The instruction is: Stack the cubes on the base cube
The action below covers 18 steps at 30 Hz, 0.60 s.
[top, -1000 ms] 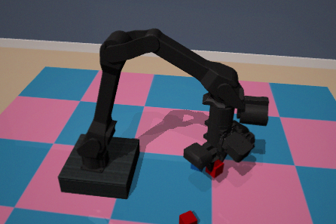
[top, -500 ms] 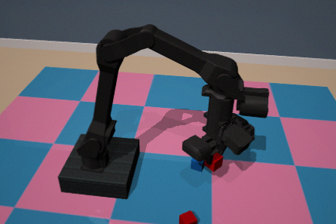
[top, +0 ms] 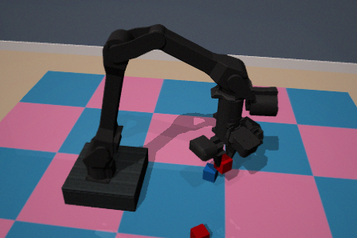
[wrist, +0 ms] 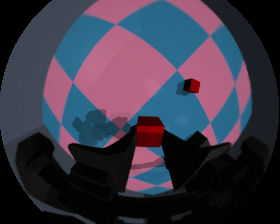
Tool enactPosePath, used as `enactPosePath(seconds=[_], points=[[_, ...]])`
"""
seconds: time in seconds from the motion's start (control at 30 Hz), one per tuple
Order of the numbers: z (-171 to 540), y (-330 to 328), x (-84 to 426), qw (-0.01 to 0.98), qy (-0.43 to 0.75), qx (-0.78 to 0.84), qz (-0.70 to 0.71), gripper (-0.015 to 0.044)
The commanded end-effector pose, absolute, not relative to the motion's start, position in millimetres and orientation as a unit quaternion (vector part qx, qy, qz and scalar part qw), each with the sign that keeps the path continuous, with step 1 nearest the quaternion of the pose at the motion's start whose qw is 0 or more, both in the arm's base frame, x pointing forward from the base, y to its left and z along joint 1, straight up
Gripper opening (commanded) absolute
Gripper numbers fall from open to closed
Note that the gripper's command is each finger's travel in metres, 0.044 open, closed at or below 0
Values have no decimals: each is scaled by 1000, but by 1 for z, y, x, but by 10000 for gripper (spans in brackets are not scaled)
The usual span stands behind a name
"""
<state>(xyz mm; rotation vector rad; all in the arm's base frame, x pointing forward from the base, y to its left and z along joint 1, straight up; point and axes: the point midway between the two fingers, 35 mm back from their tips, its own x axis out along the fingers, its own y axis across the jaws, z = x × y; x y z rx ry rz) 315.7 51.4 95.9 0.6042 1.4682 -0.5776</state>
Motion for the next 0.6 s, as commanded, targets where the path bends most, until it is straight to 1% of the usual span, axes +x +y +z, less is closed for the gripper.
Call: enactPosePath(seconds=[0.0,0.57], points=[[93,62,312,660,645,280,-264,105],[74,107,289,637,626,328,-310,105]])
